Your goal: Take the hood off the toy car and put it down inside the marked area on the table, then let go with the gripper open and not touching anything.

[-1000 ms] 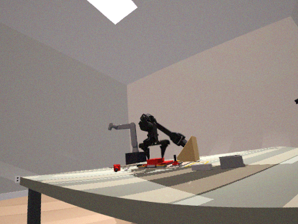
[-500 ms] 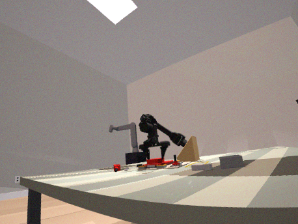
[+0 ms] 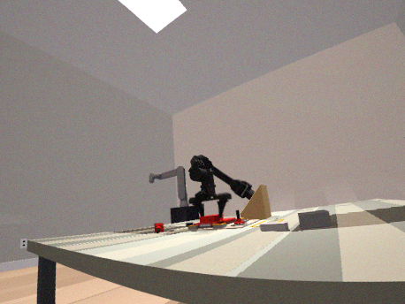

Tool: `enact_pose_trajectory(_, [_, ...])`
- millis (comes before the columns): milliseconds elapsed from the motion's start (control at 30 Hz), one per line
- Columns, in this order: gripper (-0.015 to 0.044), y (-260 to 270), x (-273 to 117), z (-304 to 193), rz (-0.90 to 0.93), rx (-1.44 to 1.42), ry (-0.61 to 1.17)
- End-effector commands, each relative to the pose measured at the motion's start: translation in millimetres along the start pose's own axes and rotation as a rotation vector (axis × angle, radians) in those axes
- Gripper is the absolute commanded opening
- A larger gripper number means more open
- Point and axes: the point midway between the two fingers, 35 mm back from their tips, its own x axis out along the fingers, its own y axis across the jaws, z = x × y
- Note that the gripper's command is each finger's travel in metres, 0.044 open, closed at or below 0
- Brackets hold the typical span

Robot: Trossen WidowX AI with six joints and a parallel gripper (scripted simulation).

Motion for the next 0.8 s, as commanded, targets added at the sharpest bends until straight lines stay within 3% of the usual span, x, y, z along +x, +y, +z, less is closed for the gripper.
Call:
enact_pose_trajectory(0, [0.0335,-0.1,-0.3,0.1,0.0,0.001,0.0])
enact_pose_trajectory(300, [0.0275,-0.1,-0.3,0.1,0.0,0.001,0.0])
enact_pose_trajectory(633, [0.0012,0.1,-5.0,0.3,0.001,0.001,0.0])
enact_pose_trajectory(767, [0.0,0.2,-7.6,0.4,0.001,0.001,0.0])
